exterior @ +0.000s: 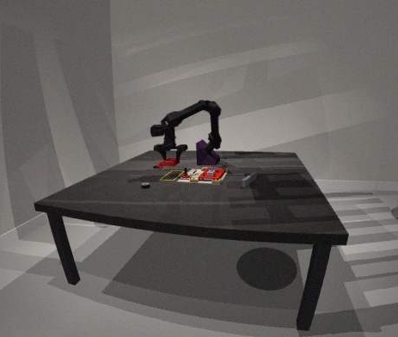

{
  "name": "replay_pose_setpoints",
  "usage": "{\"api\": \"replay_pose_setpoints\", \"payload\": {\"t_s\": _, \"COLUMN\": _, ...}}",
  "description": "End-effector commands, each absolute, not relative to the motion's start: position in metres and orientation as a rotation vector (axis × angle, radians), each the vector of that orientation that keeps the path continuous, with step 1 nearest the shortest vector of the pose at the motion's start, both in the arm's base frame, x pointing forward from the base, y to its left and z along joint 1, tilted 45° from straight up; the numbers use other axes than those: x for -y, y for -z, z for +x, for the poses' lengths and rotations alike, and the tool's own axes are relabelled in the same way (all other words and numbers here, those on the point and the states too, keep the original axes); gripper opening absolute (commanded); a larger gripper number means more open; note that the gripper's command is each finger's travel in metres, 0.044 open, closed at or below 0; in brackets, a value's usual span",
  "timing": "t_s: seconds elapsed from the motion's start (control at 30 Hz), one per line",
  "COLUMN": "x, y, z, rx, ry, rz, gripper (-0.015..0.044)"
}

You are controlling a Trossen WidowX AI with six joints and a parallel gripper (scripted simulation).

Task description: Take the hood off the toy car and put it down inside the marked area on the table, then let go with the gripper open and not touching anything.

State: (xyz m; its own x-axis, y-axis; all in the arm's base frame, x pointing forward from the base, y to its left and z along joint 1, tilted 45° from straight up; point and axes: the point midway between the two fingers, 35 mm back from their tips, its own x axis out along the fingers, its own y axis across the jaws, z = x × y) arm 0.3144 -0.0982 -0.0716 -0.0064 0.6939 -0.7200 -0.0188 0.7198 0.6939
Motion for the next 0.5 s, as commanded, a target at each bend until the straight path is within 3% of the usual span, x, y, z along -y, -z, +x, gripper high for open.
{"api": "replay_pose_setpoints", "payload": {"t_s": 0.0, "x": 0.0939, "y": 0.0753, "z": 0.3136, "rx": -1.488, "ry": -0.615, "rz": 0.591, "gripper": 0.0000}}
{"api": "replay_pose_setpoints", "payload": {"t_s": 0.47, "x": 0.0843, "y": 0.0848, "z": 0.3132, "rx": -1.488, "ry": -0.616, "rz": 0.592, "gripper": 0.0000}}
